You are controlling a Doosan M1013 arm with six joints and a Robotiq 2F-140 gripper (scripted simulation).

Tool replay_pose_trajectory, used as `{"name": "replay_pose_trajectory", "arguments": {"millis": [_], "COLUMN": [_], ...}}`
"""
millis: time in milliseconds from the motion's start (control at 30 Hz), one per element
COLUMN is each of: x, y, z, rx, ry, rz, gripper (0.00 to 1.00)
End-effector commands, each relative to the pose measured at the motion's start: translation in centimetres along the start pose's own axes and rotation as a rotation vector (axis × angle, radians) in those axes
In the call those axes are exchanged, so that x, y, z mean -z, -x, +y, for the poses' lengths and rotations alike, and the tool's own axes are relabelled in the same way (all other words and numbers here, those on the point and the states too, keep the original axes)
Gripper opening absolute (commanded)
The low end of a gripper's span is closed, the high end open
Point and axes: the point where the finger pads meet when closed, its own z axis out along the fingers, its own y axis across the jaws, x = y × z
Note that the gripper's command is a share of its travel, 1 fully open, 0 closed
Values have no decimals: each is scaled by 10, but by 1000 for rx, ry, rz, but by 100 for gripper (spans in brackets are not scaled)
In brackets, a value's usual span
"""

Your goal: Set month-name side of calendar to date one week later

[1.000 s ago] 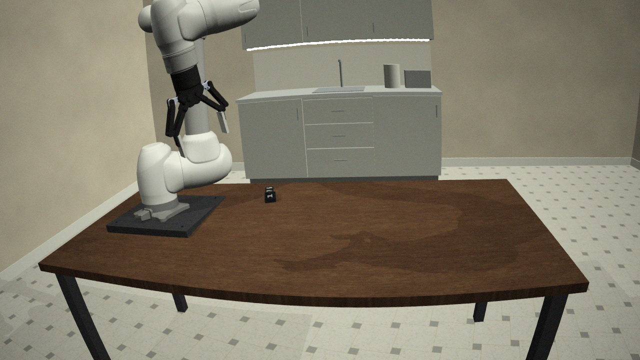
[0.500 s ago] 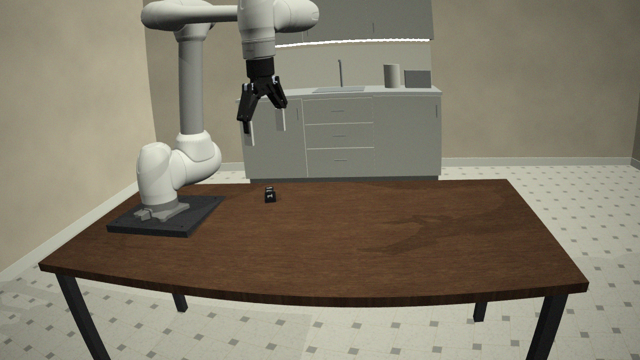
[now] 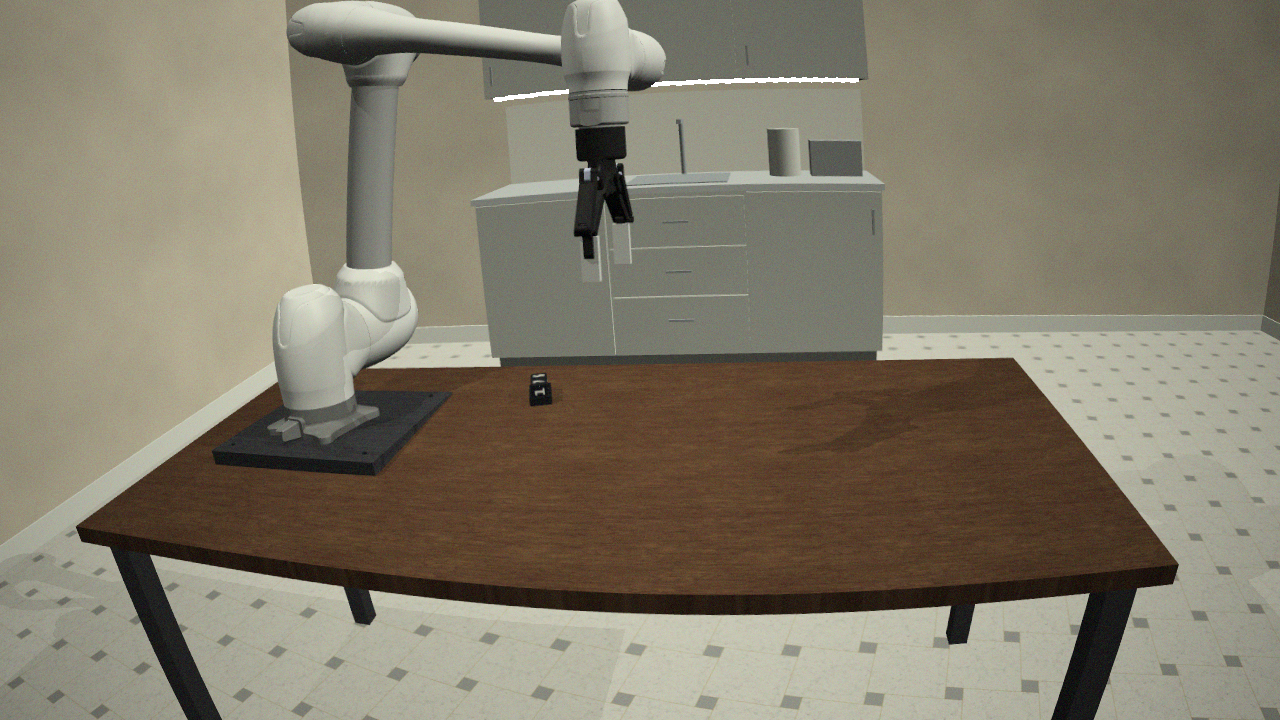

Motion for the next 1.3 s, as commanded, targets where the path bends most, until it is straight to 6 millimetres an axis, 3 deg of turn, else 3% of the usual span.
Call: {"name": "replay_pose_trajectory", "arguments": {"millis": [0, 33, 67, 100, 200, 267, 300, 367, 400, 467, 500, 667, 967, 1267], "x": [-19, -29, -29, -39, -39, -58, -58, -75, -75, -89, -89, -117, -137, -141], "y": [23, 37, 37, 52, 52, 82, 82, 110, 110, 137, 137, 189, 228, 237], "z": [-44, -65, -65, -84, -84, -117, -117, -144, -144, -165, -165, -197, -215, -218], "rx": [56, 88, 88, 118, 118, 173, 173, 221, 221, 264, 264, 343, 398, 409], "ry": [-5, -9, -9, -12, -12, -18, -18, -24, -24, -28, -28, -37, -43, -44], "rz": [4, 5, 5, 6, 6, 8, 8, 9, 9, 9, 9, 10, 11, 11], "gripper": [100, 100, 100, 100, 100, 100, 100, 100, 100, 100, 100, 100, 100, 100]}}
